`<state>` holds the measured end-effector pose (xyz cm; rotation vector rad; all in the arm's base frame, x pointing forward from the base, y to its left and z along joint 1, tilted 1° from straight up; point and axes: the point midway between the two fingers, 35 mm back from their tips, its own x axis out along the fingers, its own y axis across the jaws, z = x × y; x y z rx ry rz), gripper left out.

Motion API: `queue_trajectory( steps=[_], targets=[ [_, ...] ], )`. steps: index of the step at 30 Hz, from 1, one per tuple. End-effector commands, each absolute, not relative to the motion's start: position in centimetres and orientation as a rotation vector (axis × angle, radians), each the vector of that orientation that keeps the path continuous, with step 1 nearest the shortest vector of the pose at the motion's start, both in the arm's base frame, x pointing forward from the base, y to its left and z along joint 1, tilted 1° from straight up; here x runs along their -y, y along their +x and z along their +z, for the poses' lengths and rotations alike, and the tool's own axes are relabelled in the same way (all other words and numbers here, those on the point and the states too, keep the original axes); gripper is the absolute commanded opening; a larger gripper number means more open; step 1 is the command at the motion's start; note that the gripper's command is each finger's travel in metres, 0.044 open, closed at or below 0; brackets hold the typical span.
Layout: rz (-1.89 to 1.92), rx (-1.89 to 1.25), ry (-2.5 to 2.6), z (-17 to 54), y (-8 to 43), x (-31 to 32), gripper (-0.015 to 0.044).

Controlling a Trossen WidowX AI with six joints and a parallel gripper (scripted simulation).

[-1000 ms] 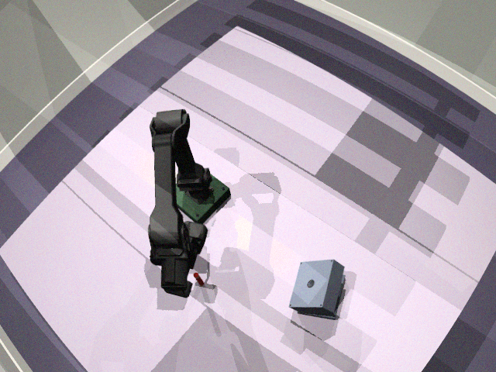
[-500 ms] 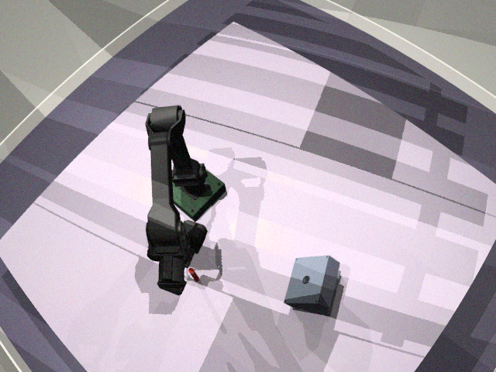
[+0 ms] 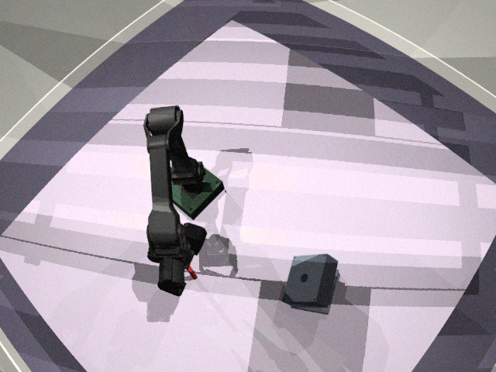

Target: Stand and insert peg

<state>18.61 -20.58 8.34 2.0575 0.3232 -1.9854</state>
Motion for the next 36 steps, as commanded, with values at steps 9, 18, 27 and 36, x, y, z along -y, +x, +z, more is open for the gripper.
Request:
queue_trajectory(
  steps=[9, 18, 27, 36],
  targets=[
    [-2.006, -0.332, 2.051, 6.0, 18.5, 20.5, 0.044],
    [-2.006, -0.333, 2.051, 4.6, 18.5, 20.5, 0.044],
    [-2.006, -0.333, 2.051, 3.7, 18.4, 20.4, 0.044],
    [-1.992, -0.329, 2.056, 4.0, 18.6, 20.5, 0.0283]
  ],
)
